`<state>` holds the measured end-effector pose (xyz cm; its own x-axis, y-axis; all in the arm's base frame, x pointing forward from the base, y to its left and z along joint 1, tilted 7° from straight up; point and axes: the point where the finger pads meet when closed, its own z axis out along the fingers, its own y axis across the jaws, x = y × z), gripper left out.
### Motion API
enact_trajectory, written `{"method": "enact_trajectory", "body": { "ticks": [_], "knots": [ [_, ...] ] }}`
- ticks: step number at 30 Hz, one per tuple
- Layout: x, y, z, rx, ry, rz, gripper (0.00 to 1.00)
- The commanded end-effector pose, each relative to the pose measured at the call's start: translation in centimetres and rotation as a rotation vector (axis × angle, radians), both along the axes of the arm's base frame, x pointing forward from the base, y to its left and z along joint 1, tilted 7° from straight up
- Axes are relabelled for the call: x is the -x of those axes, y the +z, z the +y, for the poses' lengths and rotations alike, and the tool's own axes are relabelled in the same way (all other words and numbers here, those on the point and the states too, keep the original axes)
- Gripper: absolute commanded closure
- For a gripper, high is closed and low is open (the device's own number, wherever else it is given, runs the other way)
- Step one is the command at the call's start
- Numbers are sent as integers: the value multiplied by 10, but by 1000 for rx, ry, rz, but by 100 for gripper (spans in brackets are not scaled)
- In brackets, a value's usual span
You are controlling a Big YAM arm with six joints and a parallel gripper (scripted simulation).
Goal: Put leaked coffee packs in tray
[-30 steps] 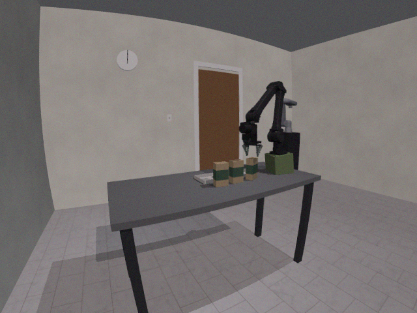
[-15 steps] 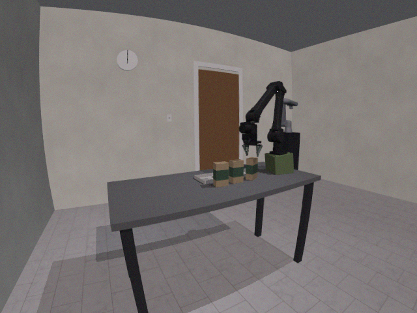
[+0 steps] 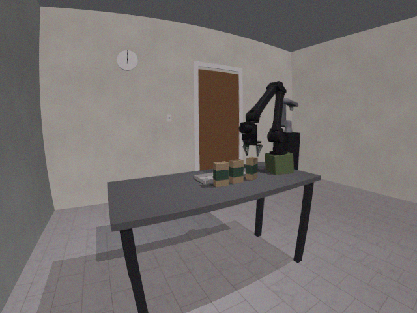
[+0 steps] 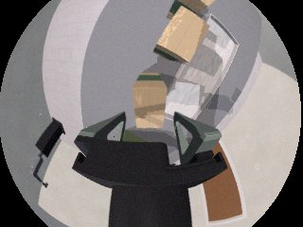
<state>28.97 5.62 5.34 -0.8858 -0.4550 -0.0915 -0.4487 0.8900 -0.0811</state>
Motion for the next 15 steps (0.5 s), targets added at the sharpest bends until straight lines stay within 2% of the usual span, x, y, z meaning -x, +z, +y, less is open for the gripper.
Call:
{"method": "enact_trajectory", "body": {
  "ticks": [1,15],
  "knots": [
    [-12,9,2,-10,5,-38,22],
    [-16,11,3,-10,5,-42,22]
  ]
}}
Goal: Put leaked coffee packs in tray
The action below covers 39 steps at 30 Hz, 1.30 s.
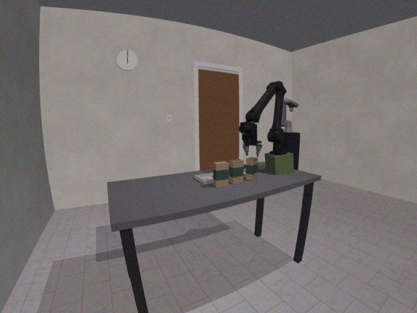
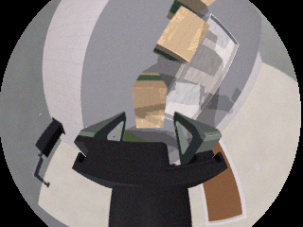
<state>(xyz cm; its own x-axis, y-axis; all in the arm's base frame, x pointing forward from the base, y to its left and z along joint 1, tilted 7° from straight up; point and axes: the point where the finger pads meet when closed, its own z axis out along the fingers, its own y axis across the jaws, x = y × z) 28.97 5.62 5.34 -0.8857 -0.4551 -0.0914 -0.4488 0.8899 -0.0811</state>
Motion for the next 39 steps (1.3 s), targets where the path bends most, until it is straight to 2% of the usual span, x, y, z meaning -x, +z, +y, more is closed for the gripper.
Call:
{"method": "enact_trajectory", "body": {
  "ticks": [1,4,8,13,14,16,25,28,30,31,36,39],
  "knots": [
    [-16,11,3,-10,5,-42,22],
    [-15,8,2,-9,5,-37,22],
    [-3,-6,-1,-2,3,-3,22],
    [-4,-10,-2,-2,1,-3,22],
    [-22,2,2,-10,-2,-40,22],
    [-5,-16,-3,-2,-1,-2,22],
    [-11,-35,-2,-4,2,-10,22],
    [-7,-43,-4,-2,-1,-2,22],
    [-7,-43,-4,-2,-1,-2,22],
    [-24,-32,2,-11,3,-42,22],
    [-9,-49,-3,-3,1,-4,22],
    [-15,-45,-2,-6,0,-21,22]
  ]
}}
